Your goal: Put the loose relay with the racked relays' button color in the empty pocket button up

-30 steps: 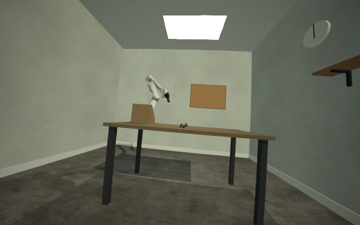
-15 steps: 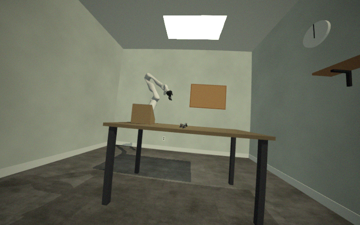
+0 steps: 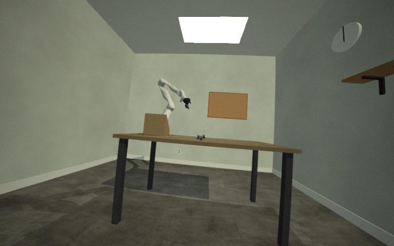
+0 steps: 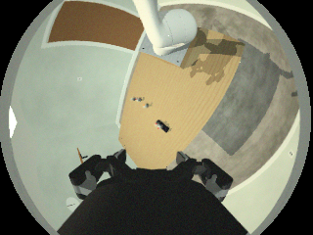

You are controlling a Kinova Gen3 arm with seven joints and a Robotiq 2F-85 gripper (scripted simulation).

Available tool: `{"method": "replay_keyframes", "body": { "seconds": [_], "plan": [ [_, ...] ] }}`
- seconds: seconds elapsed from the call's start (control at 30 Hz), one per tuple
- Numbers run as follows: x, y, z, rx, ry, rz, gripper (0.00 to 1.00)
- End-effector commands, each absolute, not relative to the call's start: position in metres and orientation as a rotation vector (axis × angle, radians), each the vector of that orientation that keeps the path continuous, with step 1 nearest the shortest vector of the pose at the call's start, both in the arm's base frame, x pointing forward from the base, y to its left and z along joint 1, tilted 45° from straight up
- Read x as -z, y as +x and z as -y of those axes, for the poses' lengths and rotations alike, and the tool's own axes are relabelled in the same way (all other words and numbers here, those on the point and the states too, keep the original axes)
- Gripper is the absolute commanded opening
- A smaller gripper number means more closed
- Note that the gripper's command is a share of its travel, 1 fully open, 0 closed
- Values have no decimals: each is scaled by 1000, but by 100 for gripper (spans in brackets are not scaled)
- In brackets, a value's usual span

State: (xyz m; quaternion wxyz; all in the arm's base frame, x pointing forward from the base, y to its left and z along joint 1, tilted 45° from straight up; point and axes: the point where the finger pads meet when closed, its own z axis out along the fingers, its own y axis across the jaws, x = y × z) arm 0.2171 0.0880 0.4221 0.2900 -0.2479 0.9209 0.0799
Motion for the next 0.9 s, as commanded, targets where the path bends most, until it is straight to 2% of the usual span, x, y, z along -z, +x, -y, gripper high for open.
{"method": "replay_keyframes", "body": {
  "seconds": [0.0, 0.87],
  "plan": [
    [-426, 218, -92, -237, -679, -2438, 100],
    [-434, 234, -92, -307, -768, -2379, 100]
  ]
}}
